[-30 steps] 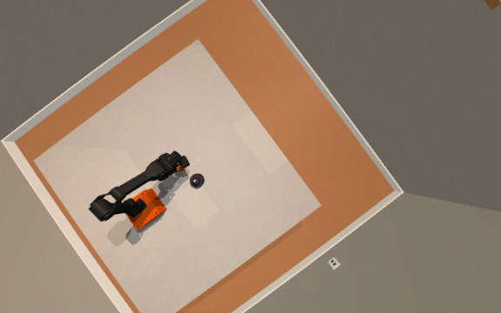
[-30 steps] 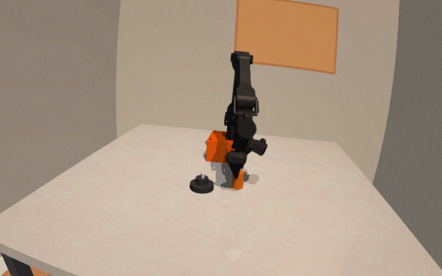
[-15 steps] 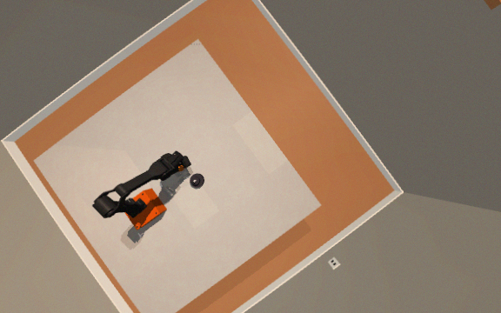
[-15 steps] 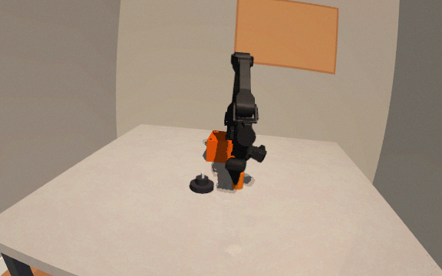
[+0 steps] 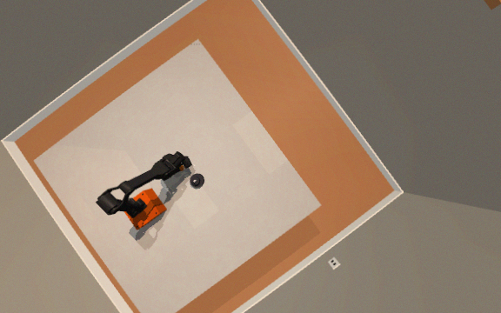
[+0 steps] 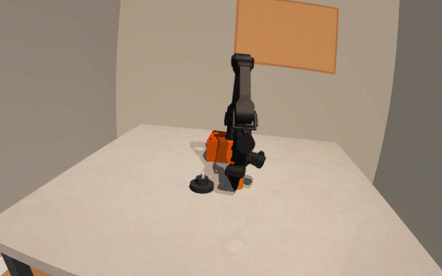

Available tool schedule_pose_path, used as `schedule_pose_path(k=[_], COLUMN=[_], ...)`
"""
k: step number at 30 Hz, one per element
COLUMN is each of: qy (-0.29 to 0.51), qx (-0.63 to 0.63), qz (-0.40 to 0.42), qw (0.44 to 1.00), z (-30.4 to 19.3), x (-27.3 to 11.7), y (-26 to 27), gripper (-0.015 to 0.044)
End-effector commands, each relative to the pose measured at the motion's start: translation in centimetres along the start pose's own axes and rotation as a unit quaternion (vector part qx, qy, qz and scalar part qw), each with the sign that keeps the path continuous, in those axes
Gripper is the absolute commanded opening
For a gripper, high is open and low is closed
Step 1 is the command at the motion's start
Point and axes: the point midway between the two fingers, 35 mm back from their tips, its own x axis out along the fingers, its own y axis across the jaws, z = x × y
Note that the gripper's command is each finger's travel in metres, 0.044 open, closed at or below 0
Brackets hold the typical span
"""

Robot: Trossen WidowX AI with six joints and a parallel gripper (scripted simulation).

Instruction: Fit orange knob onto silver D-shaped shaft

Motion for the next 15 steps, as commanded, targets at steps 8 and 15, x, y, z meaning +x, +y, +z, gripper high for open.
schedule_pose_path(k=[8,15], qy=[0.003,0.003], qx=[0.001,0.001], qz=[0.003,0.003], qw=[1.0,1.0], z=[-0.13,-0.13], x=[0.29,0.29], y=[0.27,0.27], gripper=[0.0204,0.0157])
